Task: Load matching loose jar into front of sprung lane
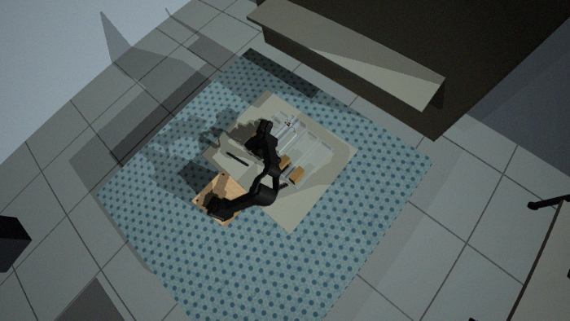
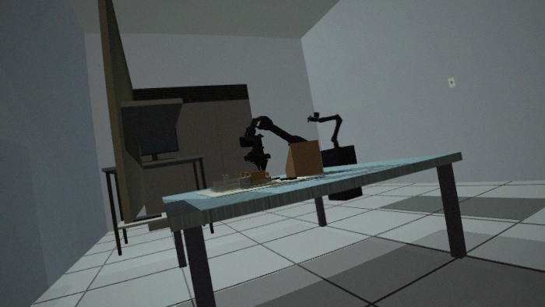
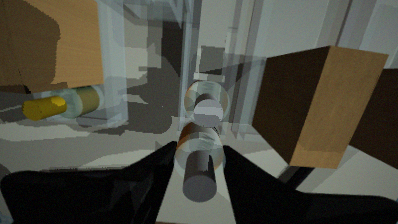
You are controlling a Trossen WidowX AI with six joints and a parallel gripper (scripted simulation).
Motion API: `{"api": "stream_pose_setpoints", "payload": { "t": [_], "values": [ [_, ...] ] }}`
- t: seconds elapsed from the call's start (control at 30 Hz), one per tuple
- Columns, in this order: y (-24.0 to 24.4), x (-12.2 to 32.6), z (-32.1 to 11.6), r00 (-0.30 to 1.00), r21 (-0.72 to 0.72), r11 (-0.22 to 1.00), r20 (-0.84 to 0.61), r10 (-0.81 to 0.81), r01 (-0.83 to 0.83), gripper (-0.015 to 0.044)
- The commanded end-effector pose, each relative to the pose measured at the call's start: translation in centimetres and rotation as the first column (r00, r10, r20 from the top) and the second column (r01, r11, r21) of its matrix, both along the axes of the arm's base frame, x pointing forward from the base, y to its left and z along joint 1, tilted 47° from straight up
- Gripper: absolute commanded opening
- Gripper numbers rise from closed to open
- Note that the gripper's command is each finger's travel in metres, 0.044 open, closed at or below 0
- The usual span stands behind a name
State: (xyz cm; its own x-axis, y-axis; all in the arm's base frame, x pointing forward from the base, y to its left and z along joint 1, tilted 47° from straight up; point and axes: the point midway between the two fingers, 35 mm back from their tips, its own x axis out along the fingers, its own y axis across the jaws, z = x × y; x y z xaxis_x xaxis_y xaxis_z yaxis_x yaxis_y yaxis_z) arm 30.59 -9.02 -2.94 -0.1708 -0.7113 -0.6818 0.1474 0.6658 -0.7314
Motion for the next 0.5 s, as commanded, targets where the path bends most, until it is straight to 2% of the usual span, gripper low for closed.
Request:
{"api": "stream_pose_setpoints", "payload": {
  "t": [0.0,0.47],
  "values": [
    [-0.08,0.99,0.20,1.000,-0.006,1.000,0.019,0.007,-0.007,0.0000],
    [-0.17,1.55,0.32,1.000,-0.007,1.000,0.020,0.007,-0.007,0.0000]
  ]
}}
